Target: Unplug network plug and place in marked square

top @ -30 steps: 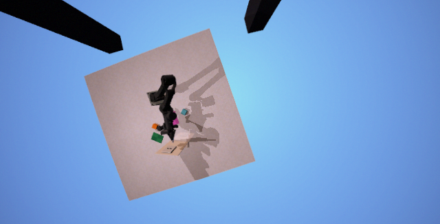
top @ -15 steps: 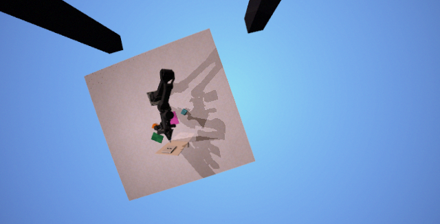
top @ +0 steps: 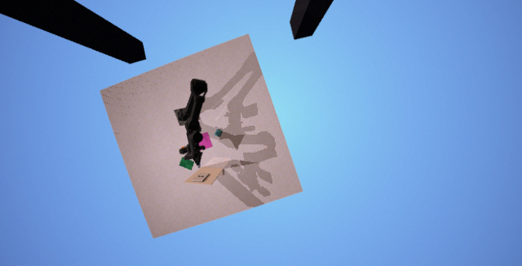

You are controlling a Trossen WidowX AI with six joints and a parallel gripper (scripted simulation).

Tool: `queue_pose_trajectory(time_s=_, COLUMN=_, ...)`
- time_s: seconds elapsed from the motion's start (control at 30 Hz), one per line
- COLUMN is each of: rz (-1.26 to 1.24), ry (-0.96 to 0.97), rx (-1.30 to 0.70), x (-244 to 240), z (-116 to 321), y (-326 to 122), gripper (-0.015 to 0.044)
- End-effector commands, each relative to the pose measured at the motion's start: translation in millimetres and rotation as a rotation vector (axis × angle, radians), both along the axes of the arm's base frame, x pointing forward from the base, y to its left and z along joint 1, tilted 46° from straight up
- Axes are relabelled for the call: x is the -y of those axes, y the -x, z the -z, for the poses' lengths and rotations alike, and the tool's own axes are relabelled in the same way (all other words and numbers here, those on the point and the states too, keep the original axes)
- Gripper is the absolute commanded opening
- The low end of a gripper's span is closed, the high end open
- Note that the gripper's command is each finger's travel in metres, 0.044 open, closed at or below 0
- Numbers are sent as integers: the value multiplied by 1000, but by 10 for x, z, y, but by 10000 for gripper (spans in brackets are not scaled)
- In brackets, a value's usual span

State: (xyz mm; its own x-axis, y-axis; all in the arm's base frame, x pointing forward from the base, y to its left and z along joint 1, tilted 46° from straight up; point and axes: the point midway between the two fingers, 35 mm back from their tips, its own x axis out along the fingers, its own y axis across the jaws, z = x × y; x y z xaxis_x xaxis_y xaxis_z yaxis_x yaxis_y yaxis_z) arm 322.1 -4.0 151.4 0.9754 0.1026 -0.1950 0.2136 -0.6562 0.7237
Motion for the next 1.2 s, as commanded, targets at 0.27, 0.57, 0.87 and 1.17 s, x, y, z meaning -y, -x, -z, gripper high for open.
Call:
queue_pose_trajectory(time_s=0.27, rz=-213, ry=154, rx=-250, x=-54, z=607, y=182, gripper=0)
queue_pose_trajectory(time_s=0.57, rz=-397, ry=188, rx=-381, x=-133, z=942, y=428, gripper=0)
queue_pose_trajectory(time_s=0.87, rz=-581, ry=160, rx=-449, x=-243, z=1137, y=712, gripper=0)
queue_pose_trajectory(time_s=1.17, rz=-741, ry=81, rx=-449, x=-368, z=1184, y=980, gripper=0)
